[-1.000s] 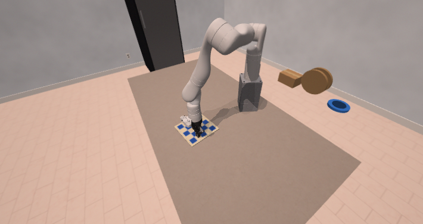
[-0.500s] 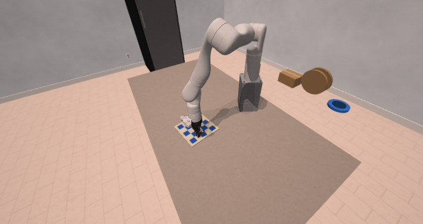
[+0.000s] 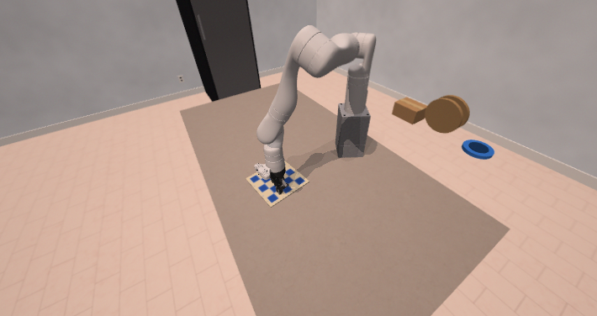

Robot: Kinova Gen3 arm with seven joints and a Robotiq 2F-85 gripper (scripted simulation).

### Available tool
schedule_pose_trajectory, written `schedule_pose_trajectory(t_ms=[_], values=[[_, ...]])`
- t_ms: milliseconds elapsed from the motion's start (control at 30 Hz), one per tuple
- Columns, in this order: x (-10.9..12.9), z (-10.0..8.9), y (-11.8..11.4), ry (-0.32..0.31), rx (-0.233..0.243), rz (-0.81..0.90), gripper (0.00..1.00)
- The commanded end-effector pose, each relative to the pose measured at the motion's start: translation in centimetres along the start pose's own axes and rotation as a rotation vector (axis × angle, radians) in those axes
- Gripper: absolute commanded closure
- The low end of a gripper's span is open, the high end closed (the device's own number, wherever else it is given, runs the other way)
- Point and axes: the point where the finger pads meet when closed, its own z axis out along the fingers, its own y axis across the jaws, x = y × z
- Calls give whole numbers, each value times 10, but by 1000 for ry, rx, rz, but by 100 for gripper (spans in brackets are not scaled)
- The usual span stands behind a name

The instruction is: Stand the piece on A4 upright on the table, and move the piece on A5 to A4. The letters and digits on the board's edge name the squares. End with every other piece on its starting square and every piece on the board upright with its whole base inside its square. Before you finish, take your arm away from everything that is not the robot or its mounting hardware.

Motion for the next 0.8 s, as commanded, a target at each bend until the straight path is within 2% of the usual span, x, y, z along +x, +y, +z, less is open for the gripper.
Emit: schedule_pose_trajectory(t_ms=[0, 767], values=[[1, 0, 0, 2, 0, 0, 100], [1, 2, 0, 2, 0, 0, 100]])
